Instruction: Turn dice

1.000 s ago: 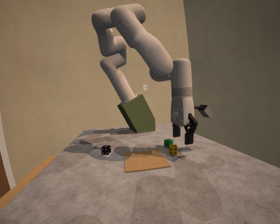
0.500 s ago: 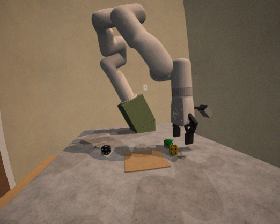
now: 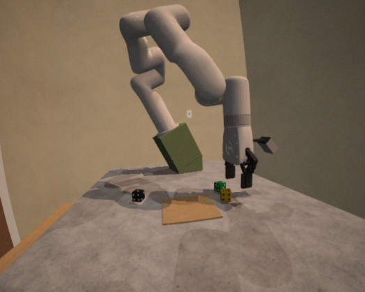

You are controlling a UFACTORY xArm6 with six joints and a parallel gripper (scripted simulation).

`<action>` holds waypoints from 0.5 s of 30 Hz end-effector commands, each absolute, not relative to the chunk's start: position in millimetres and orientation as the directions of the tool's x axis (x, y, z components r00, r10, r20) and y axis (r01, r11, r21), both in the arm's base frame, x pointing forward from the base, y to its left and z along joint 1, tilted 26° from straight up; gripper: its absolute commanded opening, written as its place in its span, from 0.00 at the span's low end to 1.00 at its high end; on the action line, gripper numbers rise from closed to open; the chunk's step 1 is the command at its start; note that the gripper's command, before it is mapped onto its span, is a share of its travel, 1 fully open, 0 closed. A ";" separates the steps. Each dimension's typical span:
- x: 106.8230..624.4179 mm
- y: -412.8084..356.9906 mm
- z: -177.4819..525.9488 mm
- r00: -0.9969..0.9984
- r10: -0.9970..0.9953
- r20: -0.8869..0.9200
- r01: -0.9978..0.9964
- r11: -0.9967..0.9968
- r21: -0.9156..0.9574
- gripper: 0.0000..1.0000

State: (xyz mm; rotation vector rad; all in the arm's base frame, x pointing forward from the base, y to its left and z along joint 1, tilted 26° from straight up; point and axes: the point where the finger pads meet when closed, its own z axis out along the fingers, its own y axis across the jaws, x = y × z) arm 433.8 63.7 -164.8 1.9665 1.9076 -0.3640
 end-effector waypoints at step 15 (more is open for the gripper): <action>398.9 71.1 -170.0 0.048 0.900 -0.434 0.996 -0.009 0.090 1.00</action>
